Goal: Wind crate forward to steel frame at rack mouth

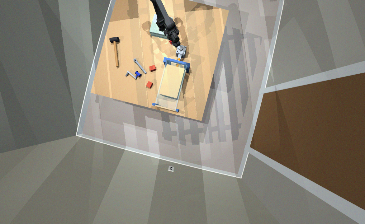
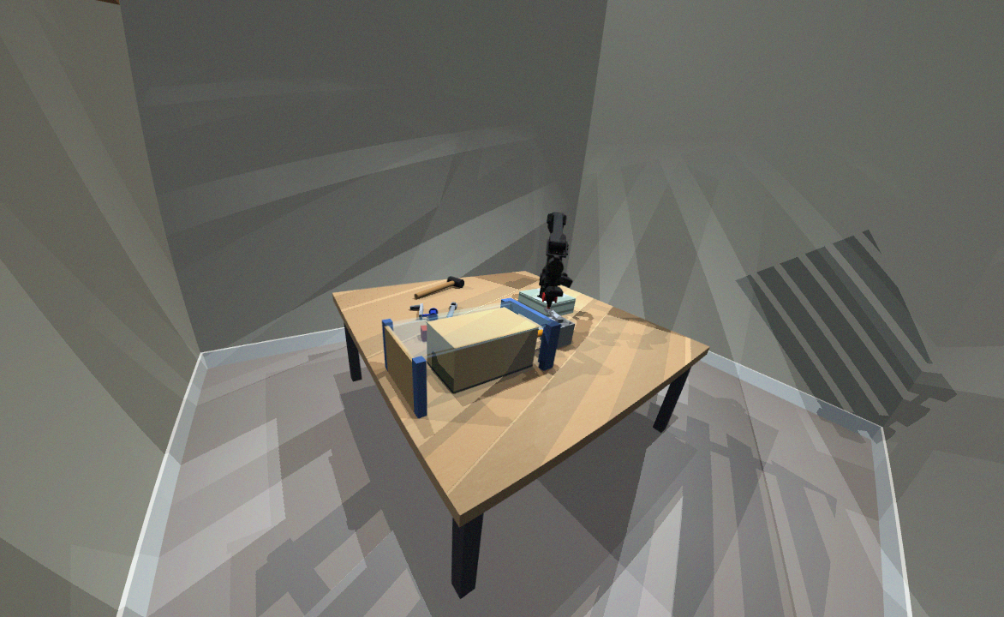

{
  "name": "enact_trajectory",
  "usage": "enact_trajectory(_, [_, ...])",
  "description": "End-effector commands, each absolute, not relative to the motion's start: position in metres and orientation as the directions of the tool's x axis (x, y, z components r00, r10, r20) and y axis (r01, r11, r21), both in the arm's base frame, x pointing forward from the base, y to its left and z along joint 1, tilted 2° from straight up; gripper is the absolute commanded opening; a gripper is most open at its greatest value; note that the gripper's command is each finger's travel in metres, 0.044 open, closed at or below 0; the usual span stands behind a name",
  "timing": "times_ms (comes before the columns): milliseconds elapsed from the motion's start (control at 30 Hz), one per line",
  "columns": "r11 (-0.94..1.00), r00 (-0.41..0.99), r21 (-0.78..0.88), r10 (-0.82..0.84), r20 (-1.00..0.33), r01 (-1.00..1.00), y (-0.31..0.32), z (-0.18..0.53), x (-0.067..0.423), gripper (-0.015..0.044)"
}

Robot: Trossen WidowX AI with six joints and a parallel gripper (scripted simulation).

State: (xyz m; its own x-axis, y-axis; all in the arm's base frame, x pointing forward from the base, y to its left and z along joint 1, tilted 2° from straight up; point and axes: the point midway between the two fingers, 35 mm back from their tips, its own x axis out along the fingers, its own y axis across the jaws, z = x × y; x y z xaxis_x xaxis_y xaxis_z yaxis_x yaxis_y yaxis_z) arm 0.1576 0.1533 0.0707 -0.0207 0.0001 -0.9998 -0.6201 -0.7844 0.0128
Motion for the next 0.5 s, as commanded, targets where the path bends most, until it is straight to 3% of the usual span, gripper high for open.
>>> enact_trajectory(0, [-0.780, 0.004, 0.009, -0.014, -1.000, -0.626, 0.149, 0.071, 0.172, 0.0000])
enact_trajectory(467, [-0.779, 0.006, 0.008, -0.015, -1.000, -0.626, 0.147, 0.071, 0.193, 0.0000])
